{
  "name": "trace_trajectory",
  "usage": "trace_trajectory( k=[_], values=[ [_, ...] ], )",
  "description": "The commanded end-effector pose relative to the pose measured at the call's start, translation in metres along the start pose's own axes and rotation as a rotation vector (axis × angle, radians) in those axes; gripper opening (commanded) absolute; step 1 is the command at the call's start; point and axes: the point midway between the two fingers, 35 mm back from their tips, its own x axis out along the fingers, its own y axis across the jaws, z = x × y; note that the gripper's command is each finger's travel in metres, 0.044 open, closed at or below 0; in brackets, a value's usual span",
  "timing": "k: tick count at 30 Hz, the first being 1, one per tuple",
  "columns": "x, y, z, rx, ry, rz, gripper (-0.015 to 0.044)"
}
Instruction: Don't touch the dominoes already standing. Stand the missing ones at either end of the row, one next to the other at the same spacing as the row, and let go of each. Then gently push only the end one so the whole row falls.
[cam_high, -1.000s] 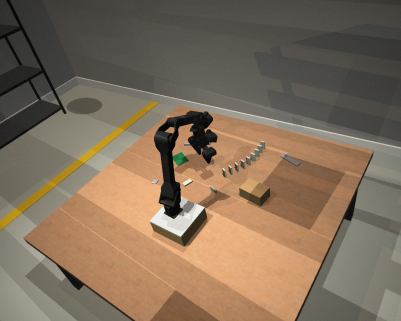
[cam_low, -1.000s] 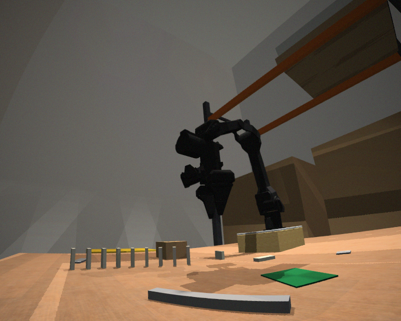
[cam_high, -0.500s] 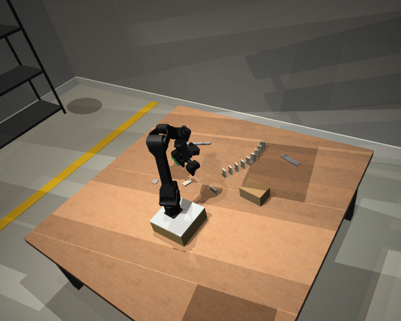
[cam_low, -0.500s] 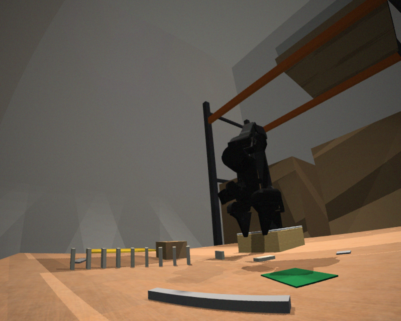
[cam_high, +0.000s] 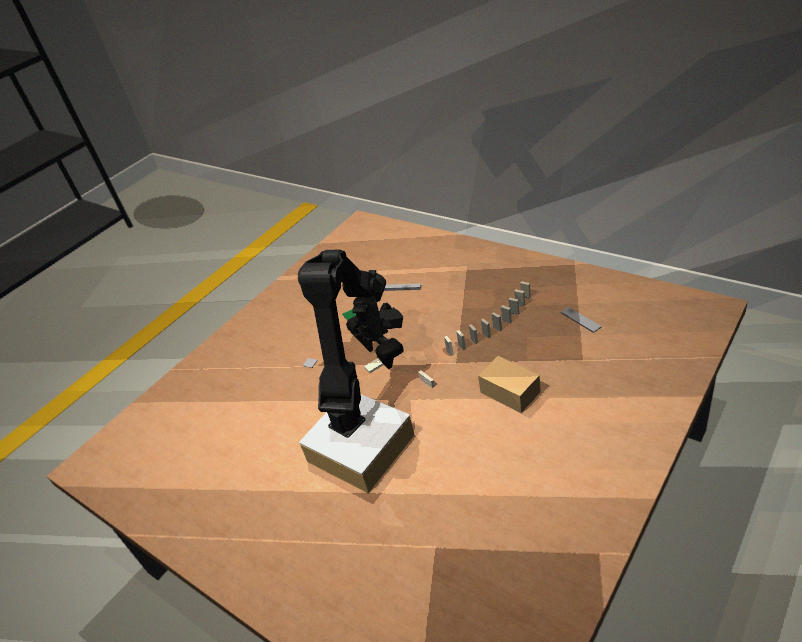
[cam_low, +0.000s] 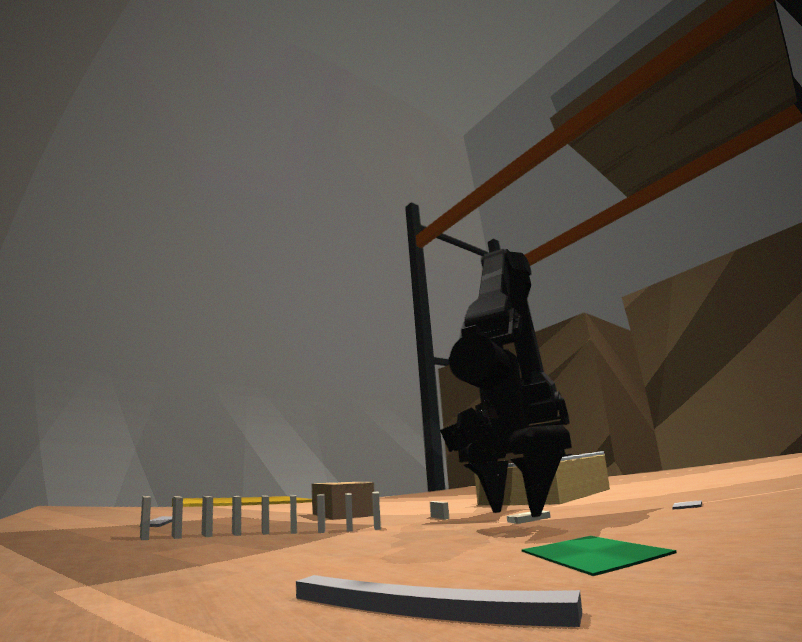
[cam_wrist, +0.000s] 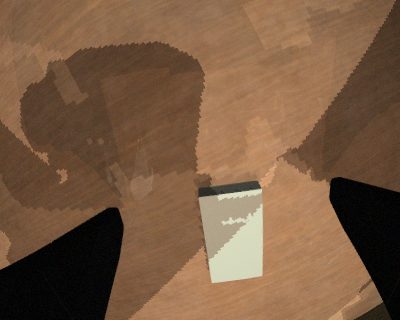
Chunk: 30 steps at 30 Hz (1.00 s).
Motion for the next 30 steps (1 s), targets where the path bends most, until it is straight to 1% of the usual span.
trace_trajectory(
  k=[1, 8, 20, 21, 30],
  values=[
    [0.0089, -0.0016, -0.0019, -0.002, 0.008, -0.004, 0.044],
    [0.01, -0.0016, -0.0019, -0.002, 0.008, -0.004, 0.044],
    [0.01, -0.0016, -0.0019, -0.002, 0.008, -0.004, 0.0125],
    [0.01, -0.0016, -0.0019, -0.002, 0.008, -0.004, 0.0107],
    [0.01, -0.0016, -0.0019, -0.002, 0.008, -0.004, 0.0107]
  ],
)
